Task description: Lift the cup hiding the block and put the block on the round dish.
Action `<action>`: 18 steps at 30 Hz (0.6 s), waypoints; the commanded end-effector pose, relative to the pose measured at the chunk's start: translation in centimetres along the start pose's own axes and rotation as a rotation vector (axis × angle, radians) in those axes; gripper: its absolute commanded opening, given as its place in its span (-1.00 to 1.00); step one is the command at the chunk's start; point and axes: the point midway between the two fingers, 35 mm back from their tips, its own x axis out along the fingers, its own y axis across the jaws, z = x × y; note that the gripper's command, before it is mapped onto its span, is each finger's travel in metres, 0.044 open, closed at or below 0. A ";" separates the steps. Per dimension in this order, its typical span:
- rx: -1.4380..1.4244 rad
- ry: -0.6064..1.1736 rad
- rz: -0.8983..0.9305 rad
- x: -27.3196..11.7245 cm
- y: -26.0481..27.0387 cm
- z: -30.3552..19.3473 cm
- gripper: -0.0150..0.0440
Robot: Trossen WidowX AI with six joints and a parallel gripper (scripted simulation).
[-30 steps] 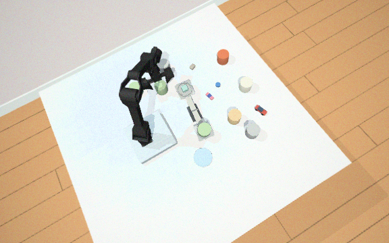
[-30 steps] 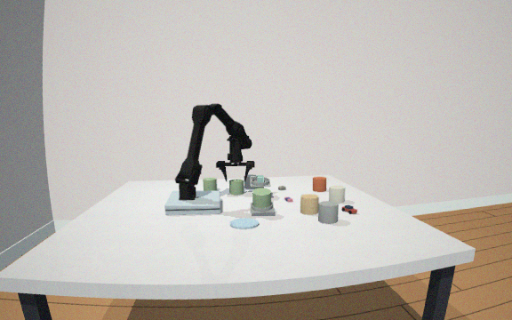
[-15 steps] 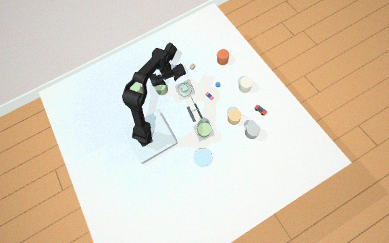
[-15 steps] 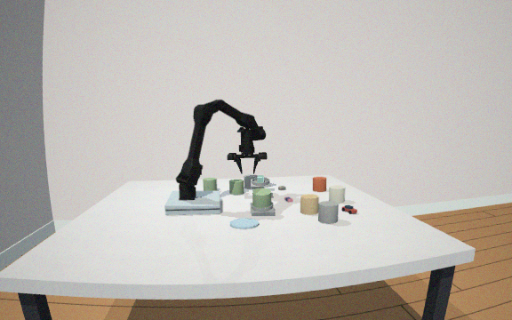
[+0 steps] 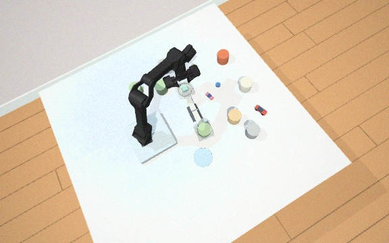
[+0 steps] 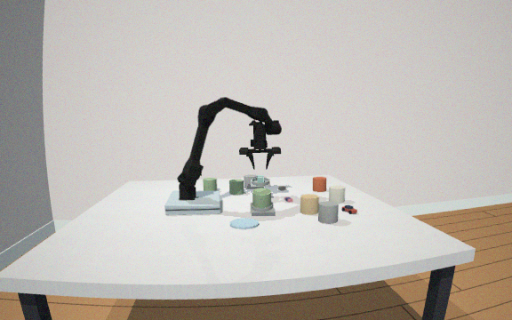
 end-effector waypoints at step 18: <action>-0.008 0.004 0.005 3.4 -0.1 0.0 0.39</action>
